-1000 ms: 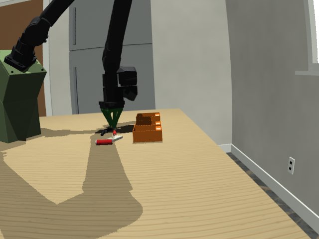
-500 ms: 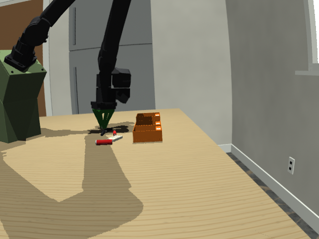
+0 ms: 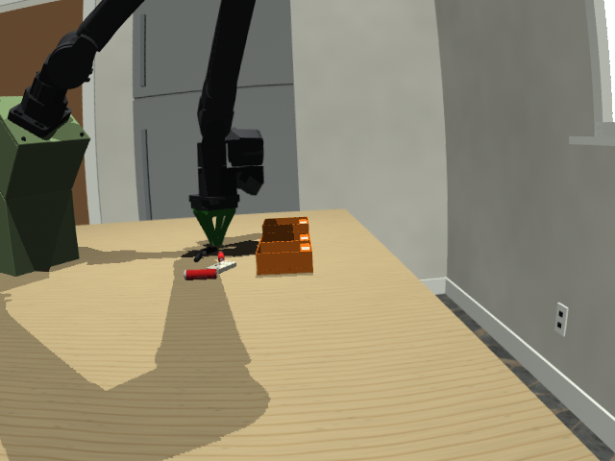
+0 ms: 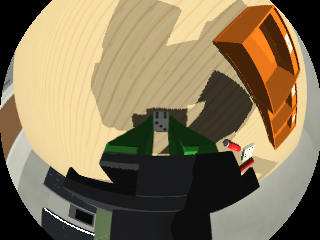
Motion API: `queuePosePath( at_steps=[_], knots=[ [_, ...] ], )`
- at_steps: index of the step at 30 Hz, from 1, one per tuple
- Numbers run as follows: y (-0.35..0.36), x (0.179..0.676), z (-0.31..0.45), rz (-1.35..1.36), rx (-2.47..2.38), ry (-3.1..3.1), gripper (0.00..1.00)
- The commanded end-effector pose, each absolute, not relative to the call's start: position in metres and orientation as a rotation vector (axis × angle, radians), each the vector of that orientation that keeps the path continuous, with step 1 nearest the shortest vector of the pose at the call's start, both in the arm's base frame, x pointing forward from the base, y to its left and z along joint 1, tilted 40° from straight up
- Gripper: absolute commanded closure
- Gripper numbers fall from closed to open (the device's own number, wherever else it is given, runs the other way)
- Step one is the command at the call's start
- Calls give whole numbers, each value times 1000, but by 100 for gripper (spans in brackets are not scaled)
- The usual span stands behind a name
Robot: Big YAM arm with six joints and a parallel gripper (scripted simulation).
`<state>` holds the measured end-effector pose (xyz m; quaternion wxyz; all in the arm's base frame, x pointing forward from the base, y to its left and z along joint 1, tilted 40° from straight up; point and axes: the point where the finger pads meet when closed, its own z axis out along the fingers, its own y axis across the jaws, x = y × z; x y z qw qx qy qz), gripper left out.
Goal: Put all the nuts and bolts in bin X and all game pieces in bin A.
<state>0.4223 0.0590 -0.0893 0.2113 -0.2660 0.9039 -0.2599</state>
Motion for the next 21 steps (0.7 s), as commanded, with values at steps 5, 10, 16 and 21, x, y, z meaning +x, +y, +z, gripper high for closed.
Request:
queuePosePath(
  at_steps=[5,10,16,21],
  knots=[
    [72,427,-82,-700,-740,2480,89],
    [72,428,-81,-700,-738,2478,89],
    [72,428,-80,-700,-738,2478,89],
    [73,429,-80,-699,-738,2477,89]
  ],
)
